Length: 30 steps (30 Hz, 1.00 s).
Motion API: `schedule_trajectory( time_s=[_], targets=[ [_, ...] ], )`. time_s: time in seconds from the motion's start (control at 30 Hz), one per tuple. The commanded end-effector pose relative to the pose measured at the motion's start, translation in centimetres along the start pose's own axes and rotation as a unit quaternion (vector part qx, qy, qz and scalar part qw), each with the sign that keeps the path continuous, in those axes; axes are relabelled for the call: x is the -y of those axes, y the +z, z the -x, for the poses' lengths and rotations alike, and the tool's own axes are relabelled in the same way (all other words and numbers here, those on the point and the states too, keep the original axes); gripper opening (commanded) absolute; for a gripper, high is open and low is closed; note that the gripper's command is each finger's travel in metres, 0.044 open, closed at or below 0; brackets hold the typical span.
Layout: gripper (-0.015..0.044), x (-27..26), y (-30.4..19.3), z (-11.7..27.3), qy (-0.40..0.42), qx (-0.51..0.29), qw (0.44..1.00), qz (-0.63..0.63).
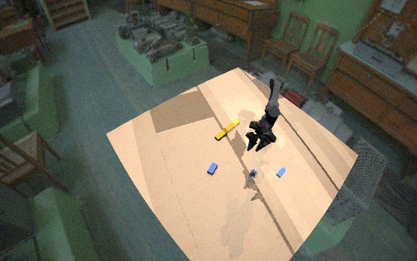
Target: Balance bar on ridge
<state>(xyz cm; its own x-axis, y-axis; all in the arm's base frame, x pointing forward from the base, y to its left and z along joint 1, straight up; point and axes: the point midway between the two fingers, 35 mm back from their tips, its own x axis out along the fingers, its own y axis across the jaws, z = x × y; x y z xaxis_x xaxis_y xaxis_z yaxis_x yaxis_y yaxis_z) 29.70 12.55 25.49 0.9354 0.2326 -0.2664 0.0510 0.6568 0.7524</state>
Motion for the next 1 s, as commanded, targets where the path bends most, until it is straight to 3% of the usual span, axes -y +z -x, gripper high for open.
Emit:
schedule_trajectory(
  time_s=[0.0, 0.97],
  targets=[
    [0.0315, 1.5, 0.9, -0.5, -0.034, -0.001, 0.999, 0.041],
    [0.0315, 14.7, 6.1, 0.1, -0.275, -0.099, 0.921, 0.259]
  ],
)
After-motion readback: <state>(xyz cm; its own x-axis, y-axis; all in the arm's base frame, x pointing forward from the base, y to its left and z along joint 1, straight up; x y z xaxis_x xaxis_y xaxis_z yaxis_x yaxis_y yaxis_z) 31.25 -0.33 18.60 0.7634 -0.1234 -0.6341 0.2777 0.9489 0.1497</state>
